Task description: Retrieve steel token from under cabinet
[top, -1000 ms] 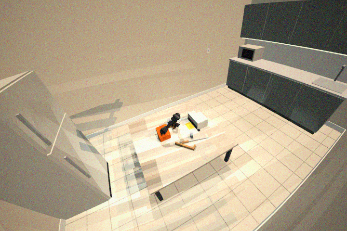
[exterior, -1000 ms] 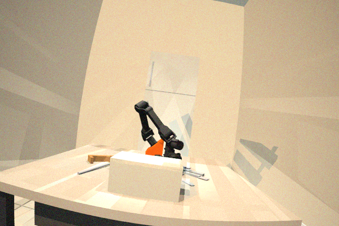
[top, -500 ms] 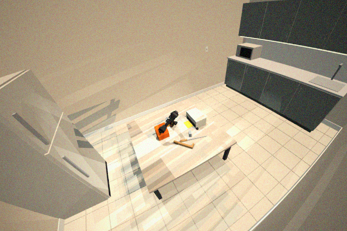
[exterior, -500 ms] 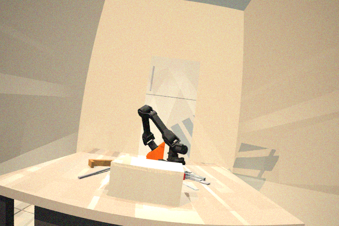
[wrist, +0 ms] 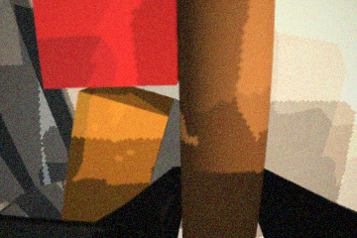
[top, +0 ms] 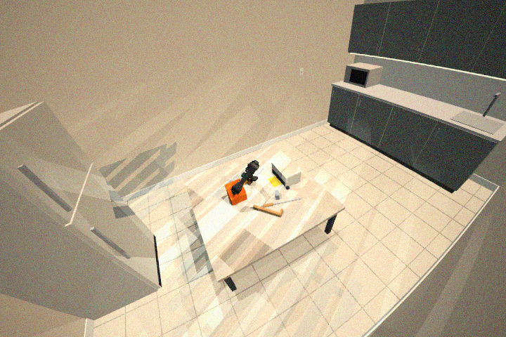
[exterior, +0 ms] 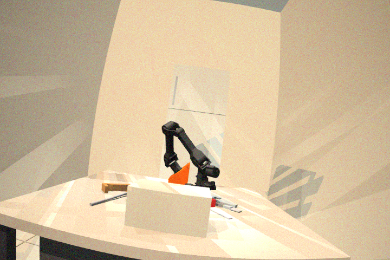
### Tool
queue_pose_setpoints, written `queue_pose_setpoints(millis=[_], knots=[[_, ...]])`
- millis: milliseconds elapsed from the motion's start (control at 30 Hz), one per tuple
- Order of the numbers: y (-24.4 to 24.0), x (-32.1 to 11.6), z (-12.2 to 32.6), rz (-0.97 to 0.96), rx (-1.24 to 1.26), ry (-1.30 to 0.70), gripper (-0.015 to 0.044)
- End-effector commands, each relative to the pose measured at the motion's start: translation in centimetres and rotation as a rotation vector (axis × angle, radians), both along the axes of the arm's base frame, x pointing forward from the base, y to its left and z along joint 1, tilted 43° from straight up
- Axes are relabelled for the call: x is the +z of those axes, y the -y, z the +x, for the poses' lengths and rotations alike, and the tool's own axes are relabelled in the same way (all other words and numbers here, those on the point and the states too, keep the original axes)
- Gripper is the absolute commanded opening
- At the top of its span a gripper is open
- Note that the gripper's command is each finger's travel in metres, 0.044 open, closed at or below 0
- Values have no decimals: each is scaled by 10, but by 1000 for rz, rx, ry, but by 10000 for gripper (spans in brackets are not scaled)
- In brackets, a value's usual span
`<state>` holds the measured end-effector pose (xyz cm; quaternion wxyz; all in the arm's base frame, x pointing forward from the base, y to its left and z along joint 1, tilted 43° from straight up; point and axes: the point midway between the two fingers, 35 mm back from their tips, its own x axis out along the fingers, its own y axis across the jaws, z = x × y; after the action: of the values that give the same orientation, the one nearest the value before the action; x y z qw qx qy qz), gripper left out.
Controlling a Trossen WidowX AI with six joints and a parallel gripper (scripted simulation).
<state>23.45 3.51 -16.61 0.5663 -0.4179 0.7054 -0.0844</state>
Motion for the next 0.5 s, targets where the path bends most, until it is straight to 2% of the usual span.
queue_pose_setpoints(millis=[0, 467], knots=[[-7, -5, 0, 10, 2, 3, 0], [-16, -13, -2, 10, -5, 10, 0]])
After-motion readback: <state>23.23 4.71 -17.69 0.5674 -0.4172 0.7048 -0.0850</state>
